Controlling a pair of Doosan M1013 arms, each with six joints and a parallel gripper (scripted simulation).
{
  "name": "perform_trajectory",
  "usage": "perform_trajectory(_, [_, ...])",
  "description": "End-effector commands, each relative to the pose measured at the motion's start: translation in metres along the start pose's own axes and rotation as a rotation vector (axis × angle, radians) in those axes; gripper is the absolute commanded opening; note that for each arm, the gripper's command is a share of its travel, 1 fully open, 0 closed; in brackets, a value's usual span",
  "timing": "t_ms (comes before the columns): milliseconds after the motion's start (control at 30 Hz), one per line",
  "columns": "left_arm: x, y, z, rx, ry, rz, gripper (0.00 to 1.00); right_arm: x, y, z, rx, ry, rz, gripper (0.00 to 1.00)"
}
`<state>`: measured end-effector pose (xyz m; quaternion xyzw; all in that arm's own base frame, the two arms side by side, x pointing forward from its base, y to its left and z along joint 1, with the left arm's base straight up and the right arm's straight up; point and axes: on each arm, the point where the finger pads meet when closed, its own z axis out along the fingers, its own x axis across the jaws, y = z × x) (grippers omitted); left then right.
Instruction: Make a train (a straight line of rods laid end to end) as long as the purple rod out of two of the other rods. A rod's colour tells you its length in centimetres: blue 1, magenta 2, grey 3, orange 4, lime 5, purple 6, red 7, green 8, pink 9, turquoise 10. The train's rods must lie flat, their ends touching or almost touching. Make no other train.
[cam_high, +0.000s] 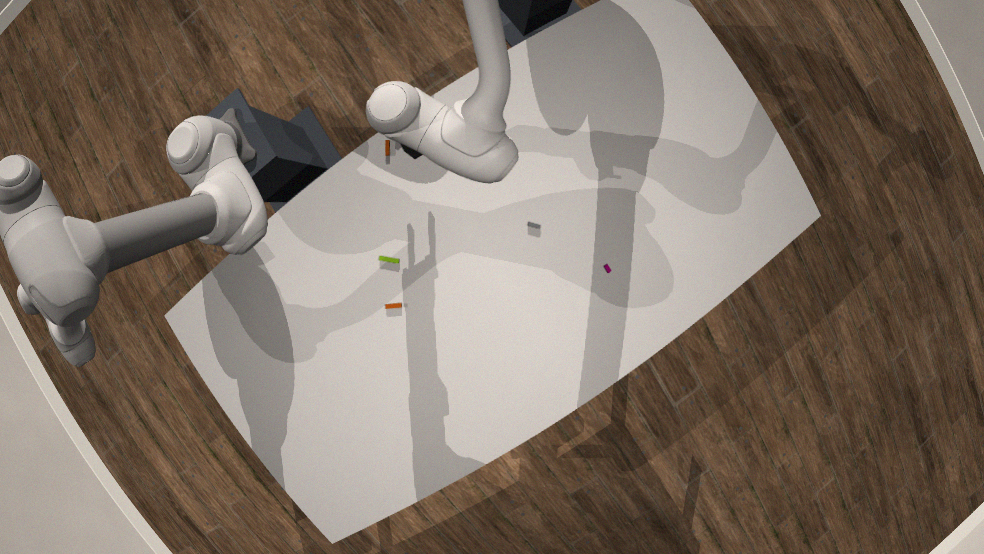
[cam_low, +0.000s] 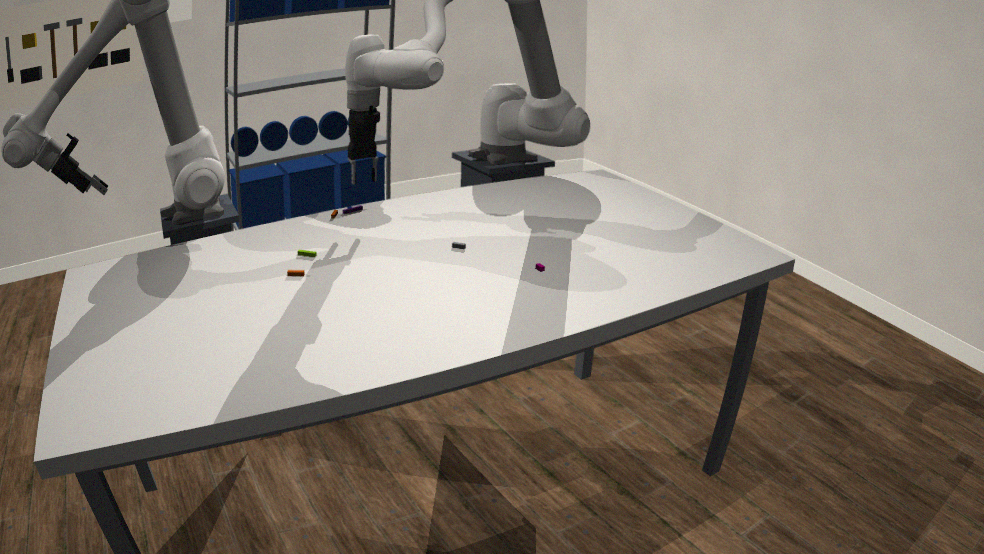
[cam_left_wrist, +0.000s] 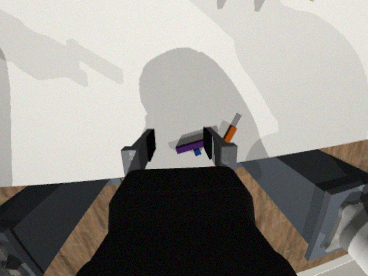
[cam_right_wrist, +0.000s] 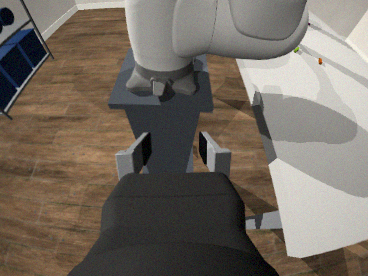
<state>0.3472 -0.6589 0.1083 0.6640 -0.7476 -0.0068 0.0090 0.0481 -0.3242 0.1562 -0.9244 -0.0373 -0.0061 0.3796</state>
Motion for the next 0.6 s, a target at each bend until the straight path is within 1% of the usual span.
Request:
perform_trajectory(0, [0.024, 0.03, 0.016, 0.015, -0.006, -0.043, 1.0, -0.004, -0.004, 0.0, 0.007, -0.007, -0.004, 1.0])
perform_trajectory(167, [0.047, 0.064, 0.028, 0.024, -0.003, -0.085, 1.0, -0.004, -0.004, 0.0, 0.007, -0.007, -0.004, 1.0])
perform_trajectory(233, [0.052, 0.072, 0.031, 0.026, -0.002, -0.094, 1.0, -0.004, -0.004, 0.0, 0.007, -0.007, -0.004, 1.0])
perform_trajectory(567, [0.053, 0.074, 0.031, 0.025, -0.004, -0.099, 1.0, -0.004, -0.004, 0.0, 0.007, -0.007, -0.004, 1.0])
